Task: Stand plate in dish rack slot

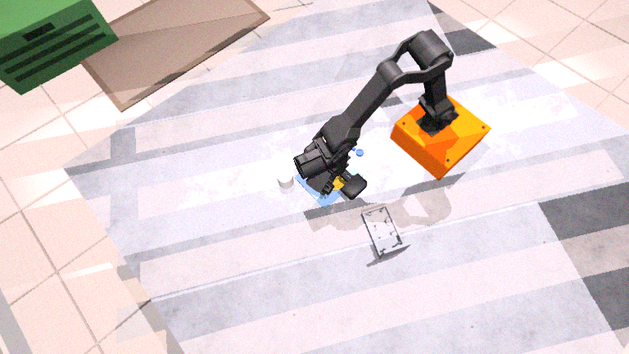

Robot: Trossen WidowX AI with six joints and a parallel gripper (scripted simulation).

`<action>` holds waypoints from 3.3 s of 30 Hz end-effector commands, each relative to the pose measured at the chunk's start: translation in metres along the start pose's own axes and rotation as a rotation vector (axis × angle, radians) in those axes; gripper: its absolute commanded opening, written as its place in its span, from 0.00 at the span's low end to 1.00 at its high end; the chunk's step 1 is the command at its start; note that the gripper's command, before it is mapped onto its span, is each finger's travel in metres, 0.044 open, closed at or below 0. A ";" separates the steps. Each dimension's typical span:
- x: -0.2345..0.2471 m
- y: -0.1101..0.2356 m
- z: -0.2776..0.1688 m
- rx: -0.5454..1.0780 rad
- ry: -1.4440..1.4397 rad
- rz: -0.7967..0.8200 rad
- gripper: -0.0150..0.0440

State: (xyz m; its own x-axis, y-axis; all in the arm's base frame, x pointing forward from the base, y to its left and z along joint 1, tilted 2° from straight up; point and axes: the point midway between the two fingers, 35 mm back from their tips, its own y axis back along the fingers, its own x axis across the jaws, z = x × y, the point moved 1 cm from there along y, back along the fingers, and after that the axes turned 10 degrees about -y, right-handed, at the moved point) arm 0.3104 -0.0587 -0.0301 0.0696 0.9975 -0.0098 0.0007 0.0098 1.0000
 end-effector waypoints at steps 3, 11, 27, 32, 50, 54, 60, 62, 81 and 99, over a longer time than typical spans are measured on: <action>0.001 -0.004 -0.002 0.007 -0.002 0.003 0.90; 0.001 -0.004 -0.002 0.007 -0.002 0.003 0.87; 0.000 0.027 0.007 0.006 -0.002 0.003 0.42; -0.001 0.056 0.012 0.003 0.000 0.002 0.25; -0.001 0.145 0.017 0.003 0.000 0.002 0.25; -0.001 0.160 0.018 0.004 -0.002 0.003 0.25; 0.005 0.169 0.015 0.004 -0.024 0.003 0.25; 0.022 0.170 0.008 0.005 -0.084 0.005 0.25; 0.106 0.162 -0.042 0.015 -0.414 0.045 0.25; 0.123 0.087 0.002 -0.059 -0.149 0.435 0.25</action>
State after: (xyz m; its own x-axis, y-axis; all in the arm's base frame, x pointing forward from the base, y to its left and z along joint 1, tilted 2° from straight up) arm 0.3172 0.0642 0.0667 0.2400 0.8993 0.3656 -0.1009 -0.3515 0.9307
